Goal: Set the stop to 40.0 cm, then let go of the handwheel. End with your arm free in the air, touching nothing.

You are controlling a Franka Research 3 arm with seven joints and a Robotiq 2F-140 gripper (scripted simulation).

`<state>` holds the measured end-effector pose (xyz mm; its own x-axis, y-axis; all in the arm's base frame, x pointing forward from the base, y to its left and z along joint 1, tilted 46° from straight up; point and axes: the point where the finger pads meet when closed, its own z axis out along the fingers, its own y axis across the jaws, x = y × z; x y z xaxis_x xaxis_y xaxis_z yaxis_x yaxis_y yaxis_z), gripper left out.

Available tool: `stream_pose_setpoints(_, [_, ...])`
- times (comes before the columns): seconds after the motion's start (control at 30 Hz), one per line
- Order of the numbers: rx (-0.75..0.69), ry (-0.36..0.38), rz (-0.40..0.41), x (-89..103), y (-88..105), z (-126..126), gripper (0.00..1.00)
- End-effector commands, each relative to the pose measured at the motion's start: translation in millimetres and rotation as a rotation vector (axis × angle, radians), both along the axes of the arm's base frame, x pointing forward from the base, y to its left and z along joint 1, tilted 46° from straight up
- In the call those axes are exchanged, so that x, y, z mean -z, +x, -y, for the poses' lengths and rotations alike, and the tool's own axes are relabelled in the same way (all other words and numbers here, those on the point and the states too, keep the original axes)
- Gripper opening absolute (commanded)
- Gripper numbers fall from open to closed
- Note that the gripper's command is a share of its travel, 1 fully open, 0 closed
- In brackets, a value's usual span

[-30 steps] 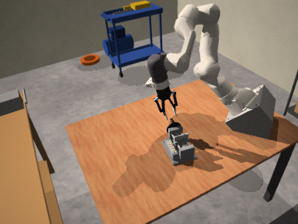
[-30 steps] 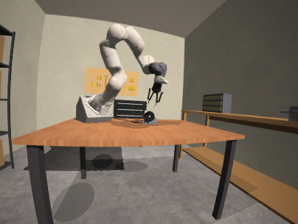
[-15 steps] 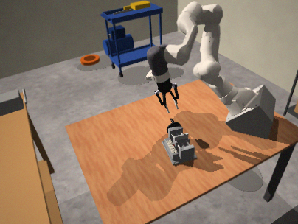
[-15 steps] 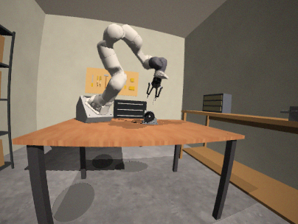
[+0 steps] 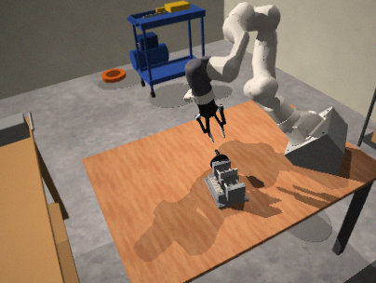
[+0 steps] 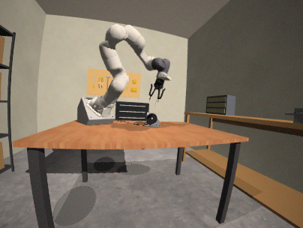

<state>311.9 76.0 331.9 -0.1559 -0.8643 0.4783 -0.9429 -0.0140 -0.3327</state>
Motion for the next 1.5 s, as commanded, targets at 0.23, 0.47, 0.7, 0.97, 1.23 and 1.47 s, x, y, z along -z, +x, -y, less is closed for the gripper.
stream_pose_setpoints(0.23, [0.003, 0.003, -0.001, 6.7, 30.9, -43, 0.33])
stream_pose_setpoints(0.47, [0.003, 0.003, -0.001, 14.2, 71.7, -99, 0.33])
stream_pose_setpoints(0.7, [0.003, 0.003, -0.001, 16.9, 86.5, -119, 0.33])
stream_pose_setpoints(0.97, [0.003, 0.003, -0.001, 27.8, 96.4, -114, 0.33])
stream_pose_setpoints(1.23, [0.003, 0.003, -0.001, 44.2, 108.6, -103, 0.33])
stream_pose_setpoints(1.47, [0.003, 0.003, -0.001, 44.2, 108.6, -103, 0.33])
